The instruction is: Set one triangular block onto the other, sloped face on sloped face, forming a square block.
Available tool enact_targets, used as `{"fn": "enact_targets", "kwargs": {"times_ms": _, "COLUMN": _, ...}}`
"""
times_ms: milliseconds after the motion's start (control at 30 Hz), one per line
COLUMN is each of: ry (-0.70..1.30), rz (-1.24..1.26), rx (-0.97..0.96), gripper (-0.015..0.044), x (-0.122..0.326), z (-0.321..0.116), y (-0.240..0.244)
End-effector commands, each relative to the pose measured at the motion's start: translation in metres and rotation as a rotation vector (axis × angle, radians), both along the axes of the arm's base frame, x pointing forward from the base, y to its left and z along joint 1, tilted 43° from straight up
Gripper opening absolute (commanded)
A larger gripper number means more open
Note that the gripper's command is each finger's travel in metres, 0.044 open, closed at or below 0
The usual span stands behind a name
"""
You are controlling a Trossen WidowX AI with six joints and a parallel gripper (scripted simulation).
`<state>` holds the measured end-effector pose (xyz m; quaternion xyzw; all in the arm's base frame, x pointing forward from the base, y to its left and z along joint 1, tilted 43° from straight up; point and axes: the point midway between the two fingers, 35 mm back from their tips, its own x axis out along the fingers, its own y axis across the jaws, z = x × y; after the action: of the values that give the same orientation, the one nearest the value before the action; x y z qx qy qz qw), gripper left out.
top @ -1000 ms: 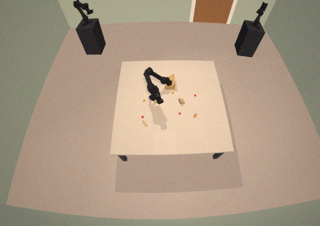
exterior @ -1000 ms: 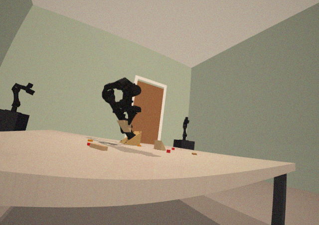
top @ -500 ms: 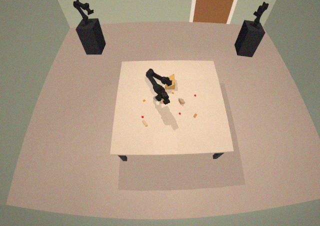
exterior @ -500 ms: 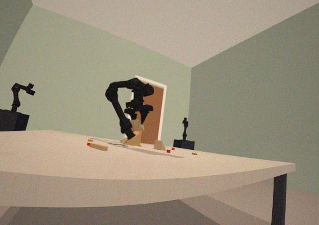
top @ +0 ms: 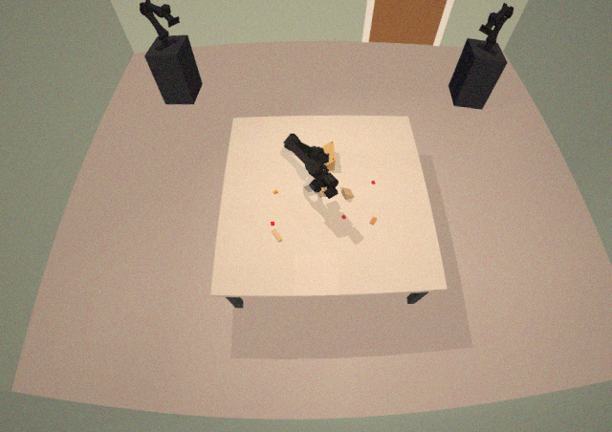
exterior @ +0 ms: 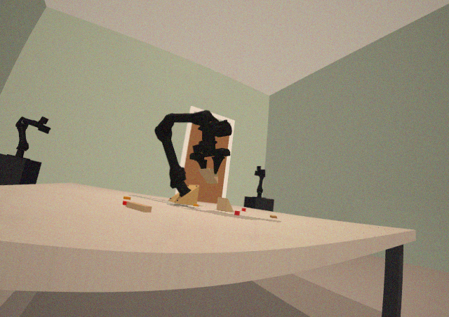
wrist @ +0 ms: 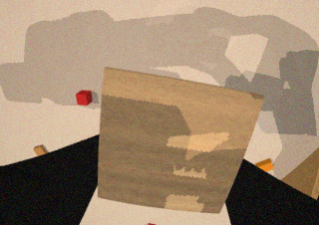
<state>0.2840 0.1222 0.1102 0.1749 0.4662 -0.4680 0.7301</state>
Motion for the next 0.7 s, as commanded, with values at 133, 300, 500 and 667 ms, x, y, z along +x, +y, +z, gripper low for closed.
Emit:
{"fn": "enact_targets", "kwargs": {"times_ms": 133, "ry": 0.015, "rz": 0.001, "rx": 0.005, "gripper": 0.0000, "x": -0.011, "z": -0.019, "y": 0.033}}
{"fn": "enact_targets", "kwargs": {"times_ms": 300, "ry": 0.033, "rz": 0.014, "rx": -0.002, "gripper": 0.0000, "x": -0.022, "z": -0.033, "y": 0.051}}
{"fn": "enact_targets", "kwargs": {"times_ms": 500, "ry": 0.050, "rz": 0.029, "rx": -0.013, "gripper": 0.0000, "x": -0.034, "z": -0.048, "y": 0.069}}
{"fn": "enact_targets", "kwargs": {"times_ms": 667, "ry": 0.047, "rz": 0.018, "rx": -0.031, "gripper": 0.0000, "x": -0.046, "z": -0.062, "y": 0.085}}
